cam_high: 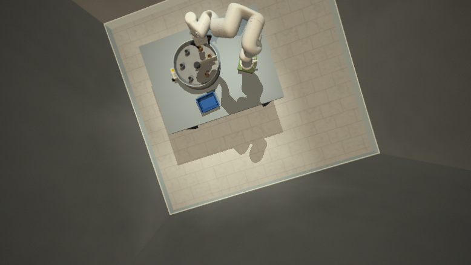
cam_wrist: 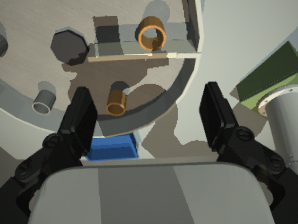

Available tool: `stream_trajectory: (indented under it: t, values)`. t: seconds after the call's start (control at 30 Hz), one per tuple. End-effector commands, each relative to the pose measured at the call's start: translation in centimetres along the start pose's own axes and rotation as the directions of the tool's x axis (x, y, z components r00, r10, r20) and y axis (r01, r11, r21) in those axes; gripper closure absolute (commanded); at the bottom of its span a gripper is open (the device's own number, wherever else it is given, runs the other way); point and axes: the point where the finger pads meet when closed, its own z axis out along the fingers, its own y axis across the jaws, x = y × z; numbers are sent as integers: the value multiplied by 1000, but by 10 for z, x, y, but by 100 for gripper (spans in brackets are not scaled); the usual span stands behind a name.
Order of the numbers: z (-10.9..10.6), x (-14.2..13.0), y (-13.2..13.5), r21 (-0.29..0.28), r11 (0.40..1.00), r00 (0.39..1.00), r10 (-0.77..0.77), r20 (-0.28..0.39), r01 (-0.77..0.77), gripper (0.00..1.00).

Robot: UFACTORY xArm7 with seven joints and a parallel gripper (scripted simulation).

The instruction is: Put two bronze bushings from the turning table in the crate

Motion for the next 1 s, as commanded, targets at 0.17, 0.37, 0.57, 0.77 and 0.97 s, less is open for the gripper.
stream_trajectory:
  t: [0.17,0.37,0.57,0.77,0.97]
  values:
    - [-1,1,0,4,1000,1000,3,-3,-3,0]
    - [-1,1,0,4,1000,1000,3,-3,-3,0]
    - [-1,1,0,4,1000,1000,3,-3,-3,88]
    - [-1,1,0,4,1000,1000,3,-3,-3,88]
    - [-1,1,0,4,1000,1000,3,-3,-3,88]
